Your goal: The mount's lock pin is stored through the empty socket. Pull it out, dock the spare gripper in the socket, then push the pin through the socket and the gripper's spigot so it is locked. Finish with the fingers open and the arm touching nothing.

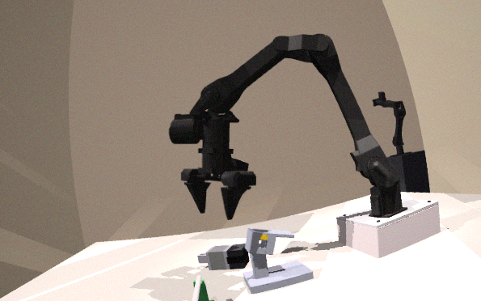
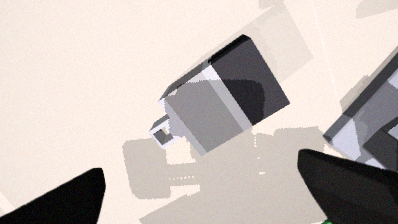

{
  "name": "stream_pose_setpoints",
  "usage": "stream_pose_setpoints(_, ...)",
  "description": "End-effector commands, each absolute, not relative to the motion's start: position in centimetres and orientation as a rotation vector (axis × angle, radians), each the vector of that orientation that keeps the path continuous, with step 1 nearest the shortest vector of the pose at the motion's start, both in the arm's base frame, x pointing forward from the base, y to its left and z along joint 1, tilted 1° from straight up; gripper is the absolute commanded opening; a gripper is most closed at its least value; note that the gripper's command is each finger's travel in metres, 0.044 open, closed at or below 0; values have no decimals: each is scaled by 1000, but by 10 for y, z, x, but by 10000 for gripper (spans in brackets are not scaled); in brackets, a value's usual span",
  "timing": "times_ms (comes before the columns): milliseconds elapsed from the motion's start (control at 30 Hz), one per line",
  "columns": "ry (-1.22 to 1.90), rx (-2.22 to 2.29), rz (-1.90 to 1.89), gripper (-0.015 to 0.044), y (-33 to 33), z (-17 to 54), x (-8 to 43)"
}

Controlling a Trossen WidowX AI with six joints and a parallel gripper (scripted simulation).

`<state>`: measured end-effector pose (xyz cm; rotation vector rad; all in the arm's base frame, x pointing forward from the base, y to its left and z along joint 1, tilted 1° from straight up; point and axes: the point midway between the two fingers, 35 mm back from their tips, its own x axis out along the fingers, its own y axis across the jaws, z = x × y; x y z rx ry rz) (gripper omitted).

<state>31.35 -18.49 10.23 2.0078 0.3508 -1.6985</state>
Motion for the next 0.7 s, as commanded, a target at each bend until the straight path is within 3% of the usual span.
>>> stream_pose_setpoints(0,685,1579,-1297,440,-183,103,312)
stream_pose_setpoints(267,908,920,-820,440,-182,108,311)
stream_pose_setpoints(667,982,247,-431,440,-181,113,308)
